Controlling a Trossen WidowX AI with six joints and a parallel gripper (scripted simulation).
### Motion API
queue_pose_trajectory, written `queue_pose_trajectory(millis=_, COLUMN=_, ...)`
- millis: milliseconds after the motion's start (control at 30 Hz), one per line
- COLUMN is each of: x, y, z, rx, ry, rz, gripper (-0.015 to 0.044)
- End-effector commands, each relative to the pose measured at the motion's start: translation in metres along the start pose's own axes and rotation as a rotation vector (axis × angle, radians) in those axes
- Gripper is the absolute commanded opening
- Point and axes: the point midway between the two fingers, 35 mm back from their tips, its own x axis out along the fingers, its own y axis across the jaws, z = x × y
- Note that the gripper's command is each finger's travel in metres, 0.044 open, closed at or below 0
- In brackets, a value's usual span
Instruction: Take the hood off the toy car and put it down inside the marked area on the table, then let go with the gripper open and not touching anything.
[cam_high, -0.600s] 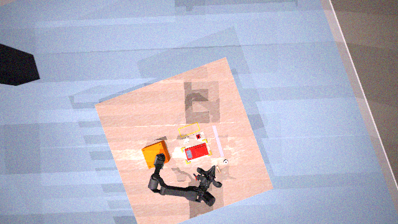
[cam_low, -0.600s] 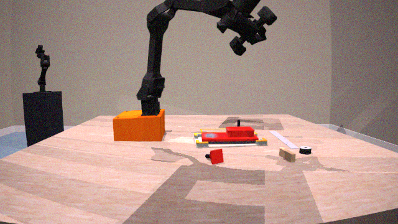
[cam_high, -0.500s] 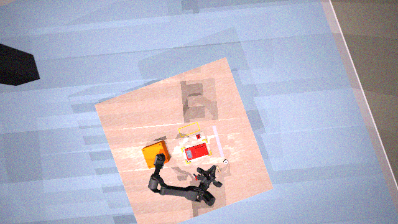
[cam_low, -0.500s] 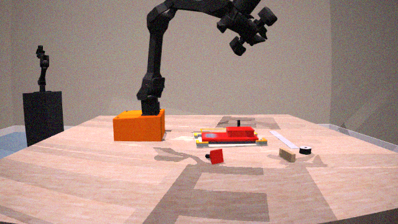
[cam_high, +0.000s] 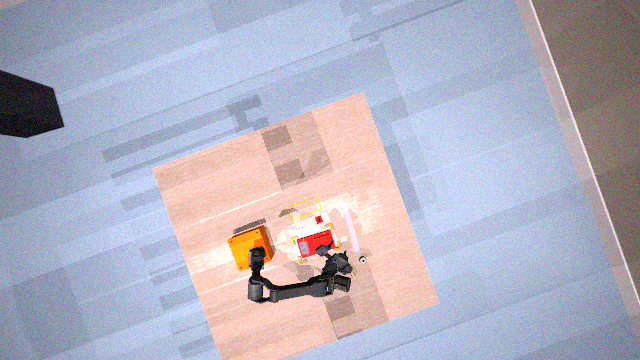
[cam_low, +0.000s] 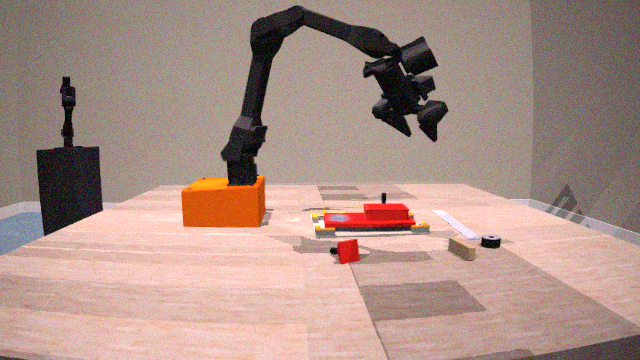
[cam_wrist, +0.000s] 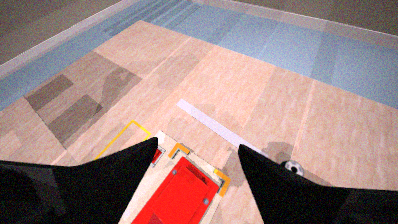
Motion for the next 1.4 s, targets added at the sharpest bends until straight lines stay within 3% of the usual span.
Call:
queue_pose_trajectory(millis=0, x=0.025, y=0.014, z=-0.036, rx=0.213, ry=0.236, rz=-0.046, gripper=0.044)
queue_pose_trajectory(millis=267, x=0.039, y=0.039, z=-0.103, rx=0.504, ry=0.669, rz=-0.305, gripper=0.044)
queue_pose_trajectory(millis=1367, x=0.049, y=0.031, z=-0.114, rx=0.508, ry=0.678, rz=-0.313, gripper=0.044)
